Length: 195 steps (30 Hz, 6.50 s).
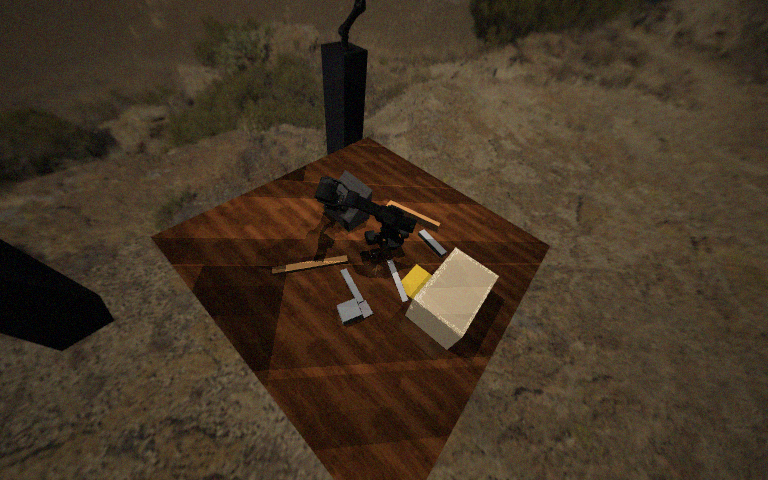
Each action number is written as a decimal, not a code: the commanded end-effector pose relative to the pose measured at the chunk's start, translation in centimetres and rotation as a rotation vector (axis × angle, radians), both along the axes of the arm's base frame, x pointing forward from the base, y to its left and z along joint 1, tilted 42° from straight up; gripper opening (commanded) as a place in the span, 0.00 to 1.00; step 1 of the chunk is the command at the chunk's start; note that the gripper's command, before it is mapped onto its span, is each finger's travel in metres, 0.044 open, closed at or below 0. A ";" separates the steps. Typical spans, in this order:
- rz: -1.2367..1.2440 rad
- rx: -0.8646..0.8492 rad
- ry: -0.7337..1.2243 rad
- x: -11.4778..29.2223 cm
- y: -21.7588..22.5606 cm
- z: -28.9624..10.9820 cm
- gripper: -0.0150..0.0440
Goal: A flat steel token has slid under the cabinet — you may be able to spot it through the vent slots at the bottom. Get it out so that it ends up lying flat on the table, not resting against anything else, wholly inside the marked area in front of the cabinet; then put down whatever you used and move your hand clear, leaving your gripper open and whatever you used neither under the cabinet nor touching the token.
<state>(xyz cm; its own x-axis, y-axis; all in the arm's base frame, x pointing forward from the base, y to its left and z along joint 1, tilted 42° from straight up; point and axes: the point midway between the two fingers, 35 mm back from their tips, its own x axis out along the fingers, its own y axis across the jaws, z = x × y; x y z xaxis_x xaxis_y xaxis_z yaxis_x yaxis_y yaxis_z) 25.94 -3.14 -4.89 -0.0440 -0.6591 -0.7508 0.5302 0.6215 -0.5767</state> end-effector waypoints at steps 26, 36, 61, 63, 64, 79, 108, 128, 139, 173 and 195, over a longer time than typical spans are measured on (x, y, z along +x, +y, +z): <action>0.004 0.004 0.000 -0.6 2.9 -2.4 0.25; 0.005 0.005 -0.001 -0.9 3.9 -3.2 0.25; 0.004 0.007 -0.001 -1.8 6.5 -5.3 0.25; 0.005 0.007 -0.001 -1.8 6.6 -5.5 0.25; 0.004 0.007 -0.001 -1.8 6.7 -5.6 0.25; 0.004 0.009 -0.001 -2.2 8.2 -6.8 0.25; 0.054 0.013 0.042 -2.5 9.9 -8.2 0.25; 0.172 0.019 0.144 -2.5 9.9 -8.2 0.25; 0.198 0.018 0.170 -2.6 9.8 -8.2 0.39; 0.198 0.024 0.158 -2.7 9.8 -8.5 0.67; 0.203 0.024 0.163 -2.5 9.8 -8.5 0.25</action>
<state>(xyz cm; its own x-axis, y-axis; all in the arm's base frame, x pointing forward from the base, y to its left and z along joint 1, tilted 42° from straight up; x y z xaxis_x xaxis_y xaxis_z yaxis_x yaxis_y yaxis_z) 23.21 6.63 -13.41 -0.0353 -0.6500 -0.7591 0.3000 0.7177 -0.6284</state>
